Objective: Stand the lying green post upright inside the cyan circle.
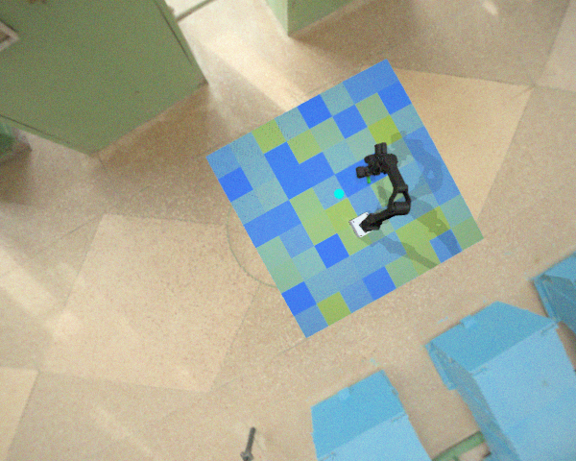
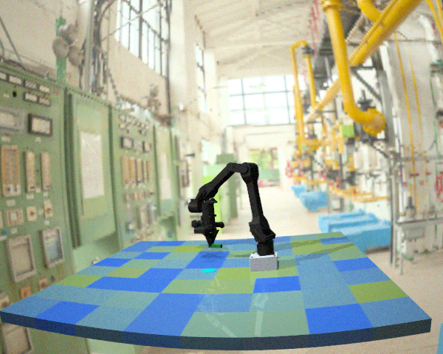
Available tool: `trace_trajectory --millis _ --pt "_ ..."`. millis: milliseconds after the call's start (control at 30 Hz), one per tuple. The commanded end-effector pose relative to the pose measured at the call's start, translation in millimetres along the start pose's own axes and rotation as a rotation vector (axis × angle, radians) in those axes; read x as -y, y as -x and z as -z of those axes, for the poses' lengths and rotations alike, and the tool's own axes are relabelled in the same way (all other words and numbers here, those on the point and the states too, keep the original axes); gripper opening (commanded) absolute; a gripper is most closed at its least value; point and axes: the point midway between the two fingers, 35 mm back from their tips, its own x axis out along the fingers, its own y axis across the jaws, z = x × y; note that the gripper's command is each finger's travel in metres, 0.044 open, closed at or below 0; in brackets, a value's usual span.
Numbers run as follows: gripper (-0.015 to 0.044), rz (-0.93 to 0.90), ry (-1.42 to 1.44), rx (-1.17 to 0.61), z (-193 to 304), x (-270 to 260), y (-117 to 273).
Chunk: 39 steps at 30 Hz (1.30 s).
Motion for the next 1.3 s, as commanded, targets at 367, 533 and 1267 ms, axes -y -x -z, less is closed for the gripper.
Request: trace_trajectory --millis 367,533,1267 --pt "0.0023 0.004 -0.005 0.006 5 0 51" --pt "0.0023 0.004 0.007 0.006 6 -3 53" --pt "0.0023 -0.005 0.405 0.004 20 -72 61"
